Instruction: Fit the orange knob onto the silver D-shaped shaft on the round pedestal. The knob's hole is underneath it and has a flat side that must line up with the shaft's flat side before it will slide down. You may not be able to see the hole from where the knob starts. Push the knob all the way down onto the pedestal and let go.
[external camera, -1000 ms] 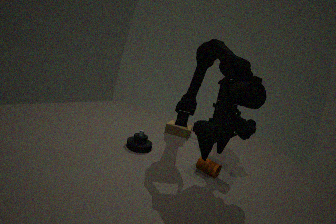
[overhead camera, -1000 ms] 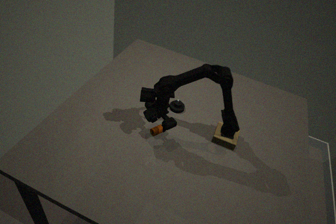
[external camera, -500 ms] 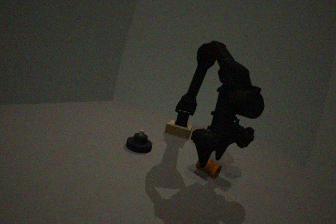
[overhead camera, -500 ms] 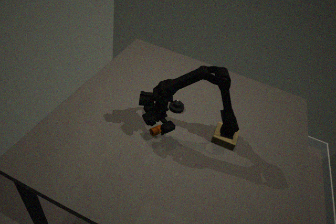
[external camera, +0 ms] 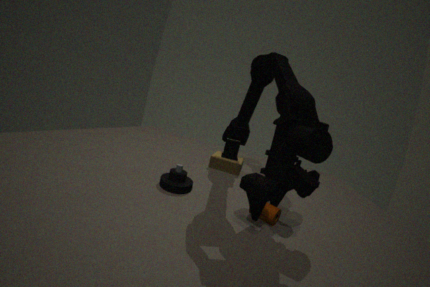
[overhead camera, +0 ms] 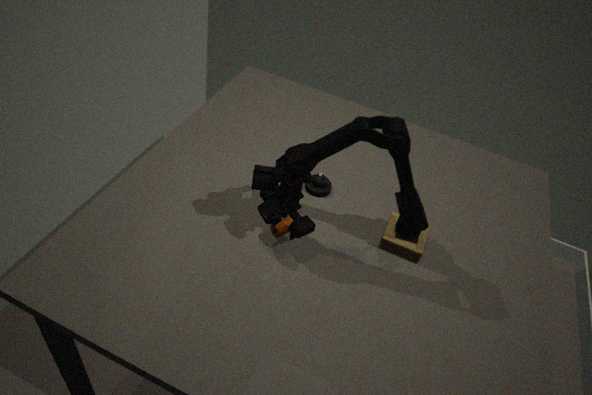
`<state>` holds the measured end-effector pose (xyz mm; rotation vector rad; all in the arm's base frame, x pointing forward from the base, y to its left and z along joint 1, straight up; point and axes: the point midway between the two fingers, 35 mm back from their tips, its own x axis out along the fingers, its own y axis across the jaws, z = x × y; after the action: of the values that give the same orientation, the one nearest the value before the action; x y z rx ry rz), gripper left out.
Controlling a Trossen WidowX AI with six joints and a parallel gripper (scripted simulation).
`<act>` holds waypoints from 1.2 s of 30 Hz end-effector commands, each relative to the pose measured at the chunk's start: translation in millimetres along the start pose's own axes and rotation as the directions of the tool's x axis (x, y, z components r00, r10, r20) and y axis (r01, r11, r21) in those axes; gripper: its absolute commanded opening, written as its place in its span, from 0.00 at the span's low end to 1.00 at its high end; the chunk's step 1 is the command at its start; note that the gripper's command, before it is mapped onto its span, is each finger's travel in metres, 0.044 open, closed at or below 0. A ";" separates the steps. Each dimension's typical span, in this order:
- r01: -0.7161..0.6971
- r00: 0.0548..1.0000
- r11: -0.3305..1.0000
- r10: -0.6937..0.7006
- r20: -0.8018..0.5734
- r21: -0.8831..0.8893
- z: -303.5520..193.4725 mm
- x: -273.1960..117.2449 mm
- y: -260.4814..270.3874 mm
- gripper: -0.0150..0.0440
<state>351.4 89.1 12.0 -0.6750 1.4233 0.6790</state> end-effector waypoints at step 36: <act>0.005 1.000 1.000 -0.005 -0.002 -0.001 0.1 -13.9 -0.2 0.56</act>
<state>348.0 88.3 18.7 -0.6765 1.4410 0.6823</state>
